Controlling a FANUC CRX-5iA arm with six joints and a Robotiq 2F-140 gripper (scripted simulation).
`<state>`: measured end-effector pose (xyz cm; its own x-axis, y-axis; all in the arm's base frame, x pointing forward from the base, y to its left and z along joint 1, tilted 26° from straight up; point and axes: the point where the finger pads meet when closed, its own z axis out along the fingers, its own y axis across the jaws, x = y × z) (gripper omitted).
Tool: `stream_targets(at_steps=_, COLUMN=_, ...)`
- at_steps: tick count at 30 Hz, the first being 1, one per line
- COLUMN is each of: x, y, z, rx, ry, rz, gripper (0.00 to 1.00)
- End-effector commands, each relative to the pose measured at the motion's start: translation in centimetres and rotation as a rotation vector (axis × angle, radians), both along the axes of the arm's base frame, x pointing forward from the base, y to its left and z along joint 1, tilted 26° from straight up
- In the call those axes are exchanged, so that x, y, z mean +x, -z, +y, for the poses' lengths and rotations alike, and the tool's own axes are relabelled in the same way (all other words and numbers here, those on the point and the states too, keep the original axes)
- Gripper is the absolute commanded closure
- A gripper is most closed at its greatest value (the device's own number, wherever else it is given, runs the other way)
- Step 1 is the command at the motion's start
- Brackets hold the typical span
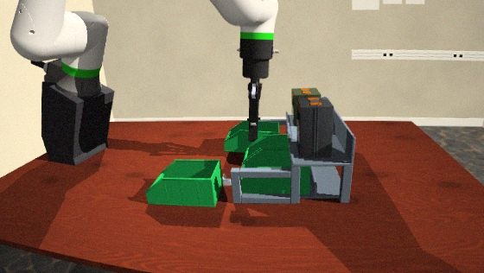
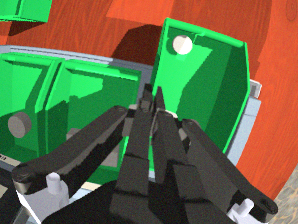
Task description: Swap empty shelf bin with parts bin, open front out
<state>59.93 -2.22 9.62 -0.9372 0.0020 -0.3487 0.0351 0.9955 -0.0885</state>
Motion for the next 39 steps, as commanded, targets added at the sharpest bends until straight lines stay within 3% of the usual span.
stream_targets(at_steps=1, x=0.1, y=-0.1, z=0.0, rx=0.000, ry=0.000, rz=-0.002, gripper=0.90)
stream_targets(at_steps=39, x=1.5, y=-0.7, z=0.0, rx=0.000, ry=-0.001, rz=-0.014, gripper=0.90)
